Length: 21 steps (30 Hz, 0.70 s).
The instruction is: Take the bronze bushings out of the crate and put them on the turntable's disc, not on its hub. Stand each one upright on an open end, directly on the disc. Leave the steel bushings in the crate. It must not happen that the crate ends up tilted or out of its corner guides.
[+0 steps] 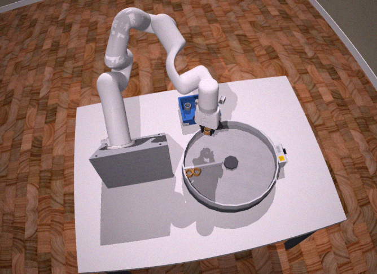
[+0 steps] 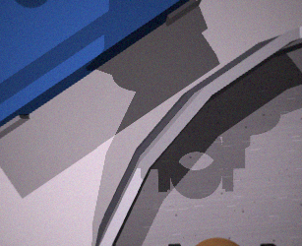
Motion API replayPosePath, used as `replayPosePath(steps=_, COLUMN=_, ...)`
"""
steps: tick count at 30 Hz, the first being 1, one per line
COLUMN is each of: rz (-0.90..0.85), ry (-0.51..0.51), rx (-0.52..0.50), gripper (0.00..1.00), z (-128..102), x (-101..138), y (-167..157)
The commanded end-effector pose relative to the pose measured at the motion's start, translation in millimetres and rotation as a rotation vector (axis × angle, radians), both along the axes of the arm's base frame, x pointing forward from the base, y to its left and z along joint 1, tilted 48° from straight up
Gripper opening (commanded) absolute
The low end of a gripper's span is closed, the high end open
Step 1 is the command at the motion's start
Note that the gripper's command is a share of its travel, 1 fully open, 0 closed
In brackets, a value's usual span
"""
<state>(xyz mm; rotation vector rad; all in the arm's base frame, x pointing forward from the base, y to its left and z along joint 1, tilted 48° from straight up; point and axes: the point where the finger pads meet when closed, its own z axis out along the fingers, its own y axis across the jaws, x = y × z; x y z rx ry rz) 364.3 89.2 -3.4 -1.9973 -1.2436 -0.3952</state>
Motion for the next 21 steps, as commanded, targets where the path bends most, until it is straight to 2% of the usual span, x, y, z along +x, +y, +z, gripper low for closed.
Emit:
replayPosePath(steps=1, rz=0.004, ry=-0.003, rx=0.006, gripper=0.00, z=-40, x=12, y=-36)
replayPosePath(steps=12, rz=0.004, ry=-0.003, rx=0.006, gripper=0.00, z=-126, x=24, y=-113)
replayPosePath(steps=14, rz=0.004, ry=-0.003, rx=0.006, gripper=0.00, z=-126, x=24, y=-113)
replayPosePath(steps=21, rz=0.004, ry=-0.003, rx=0.006, gripper=0.00, z=-156, x=28, y=-139)
